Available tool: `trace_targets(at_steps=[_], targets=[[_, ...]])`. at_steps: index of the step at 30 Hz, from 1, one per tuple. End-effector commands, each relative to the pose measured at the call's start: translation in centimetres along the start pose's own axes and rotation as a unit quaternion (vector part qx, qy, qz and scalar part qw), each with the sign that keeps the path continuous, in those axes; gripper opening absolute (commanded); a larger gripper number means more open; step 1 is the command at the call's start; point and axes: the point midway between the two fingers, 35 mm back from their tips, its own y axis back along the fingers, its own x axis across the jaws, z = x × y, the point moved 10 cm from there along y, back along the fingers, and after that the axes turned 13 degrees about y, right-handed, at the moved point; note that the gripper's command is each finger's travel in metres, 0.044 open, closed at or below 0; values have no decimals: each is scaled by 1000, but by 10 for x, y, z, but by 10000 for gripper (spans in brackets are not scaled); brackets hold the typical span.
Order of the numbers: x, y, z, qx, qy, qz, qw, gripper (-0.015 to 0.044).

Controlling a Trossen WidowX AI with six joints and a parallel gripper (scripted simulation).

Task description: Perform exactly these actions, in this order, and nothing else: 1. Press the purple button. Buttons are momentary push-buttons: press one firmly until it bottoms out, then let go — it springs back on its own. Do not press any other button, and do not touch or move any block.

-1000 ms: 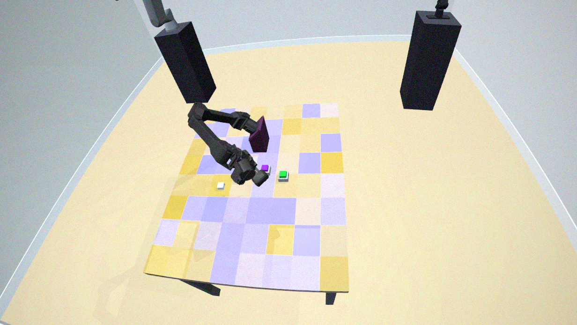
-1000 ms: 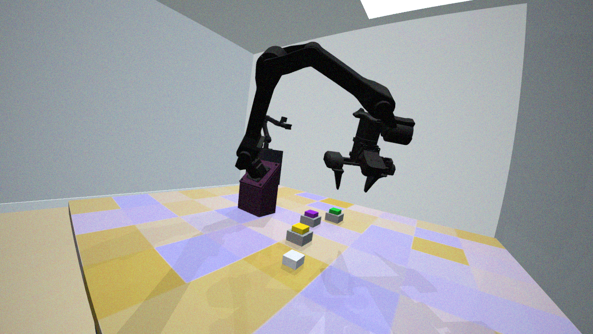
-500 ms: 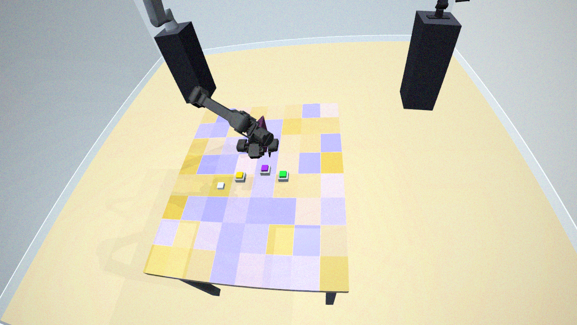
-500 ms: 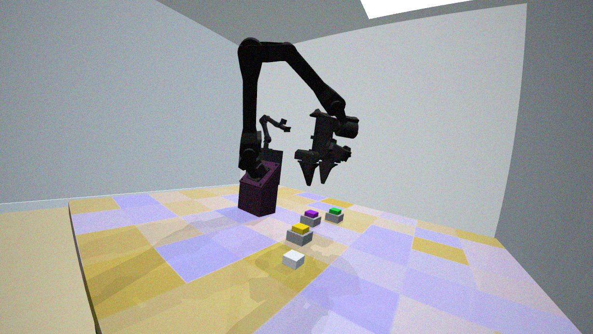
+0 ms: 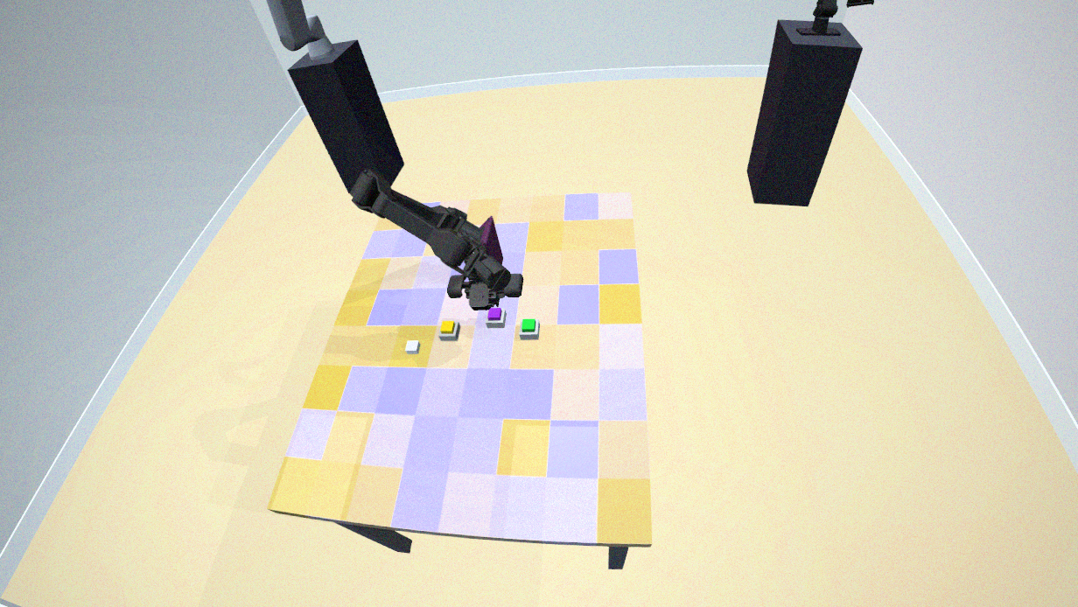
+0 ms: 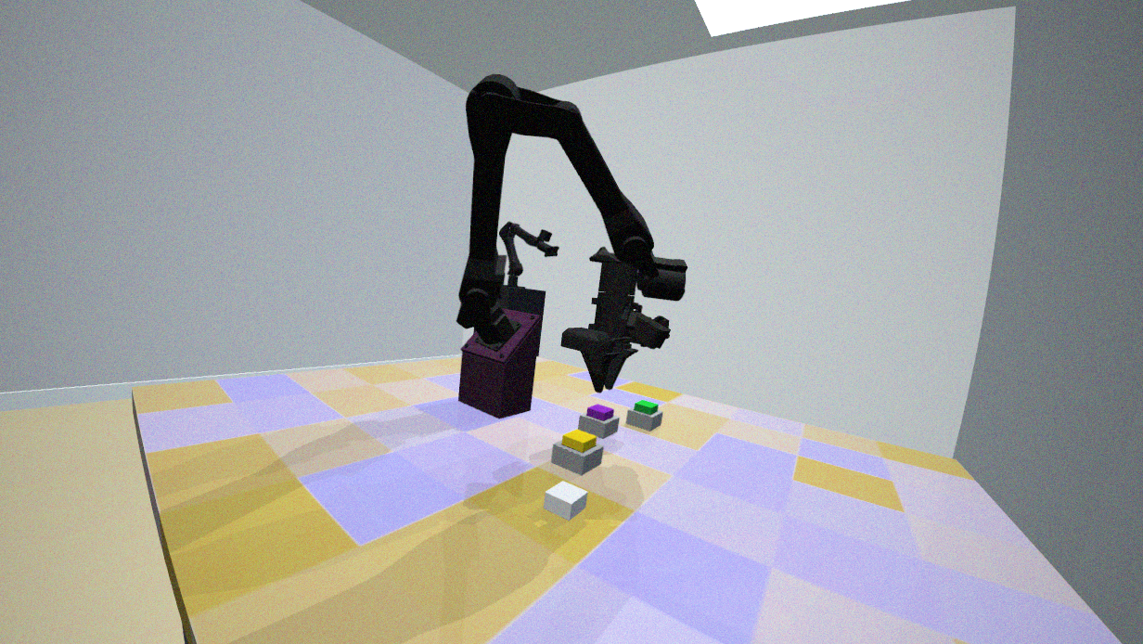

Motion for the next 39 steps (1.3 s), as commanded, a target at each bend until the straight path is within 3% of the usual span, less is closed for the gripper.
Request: trace_targets(at_steps=[1,39], targets=[[1,-4,-1,-1,5,-3,1000,33],[0,-39,-1,-1,5,-4,1000,20]])
